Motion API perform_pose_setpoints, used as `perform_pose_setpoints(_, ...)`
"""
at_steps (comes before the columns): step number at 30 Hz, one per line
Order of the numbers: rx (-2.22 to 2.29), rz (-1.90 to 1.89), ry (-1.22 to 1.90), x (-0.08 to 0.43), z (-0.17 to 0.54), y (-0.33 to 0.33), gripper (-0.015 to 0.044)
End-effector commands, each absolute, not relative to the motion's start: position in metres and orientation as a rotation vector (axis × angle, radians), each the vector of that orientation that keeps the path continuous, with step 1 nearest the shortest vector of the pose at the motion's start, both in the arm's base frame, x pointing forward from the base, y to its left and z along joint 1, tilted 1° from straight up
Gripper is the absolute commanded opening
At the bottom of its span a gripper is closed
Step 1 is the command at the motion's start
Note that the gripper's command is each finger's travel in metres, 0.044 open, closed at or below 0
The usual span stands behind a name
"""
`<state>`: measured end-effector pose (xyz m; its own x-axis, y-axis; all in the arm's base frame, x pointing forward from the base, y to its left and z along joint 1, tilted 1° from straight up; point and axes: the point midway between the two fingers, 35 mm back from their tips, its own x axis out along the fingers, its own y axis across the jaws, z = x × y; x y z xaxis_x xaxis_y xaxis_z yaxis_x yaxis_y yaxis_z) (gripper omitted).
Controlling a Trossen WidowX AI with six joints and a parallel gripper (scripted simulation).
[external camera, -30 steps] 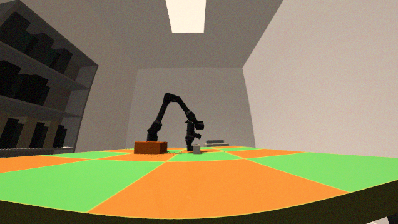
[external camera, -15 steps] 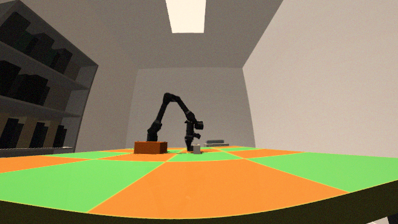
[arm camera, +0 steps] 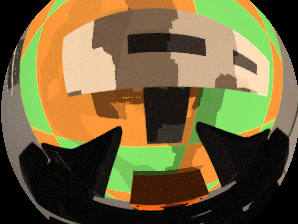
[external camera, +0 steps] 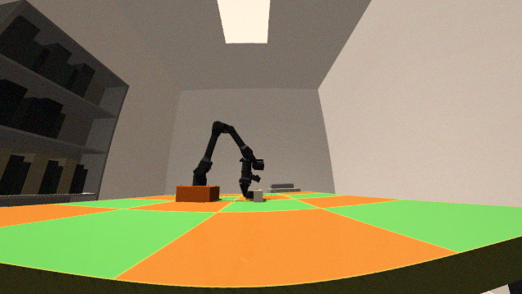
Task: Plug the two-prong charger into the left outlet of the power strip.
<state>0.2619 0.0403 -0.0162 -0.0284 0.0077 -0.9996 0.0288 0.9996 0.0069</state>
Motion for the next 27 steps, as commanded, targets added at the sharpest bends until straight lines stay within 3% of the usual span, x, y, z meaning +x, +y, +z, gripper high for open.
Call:
perform_pose_setpoints(1,0.028,-0.022,1.600,0.255,-0.017,0.040,0.0440)
perform_pose_setpoints(27,0.028,-0.022,1.602,0.223,-0.019,0.041,0.0440)
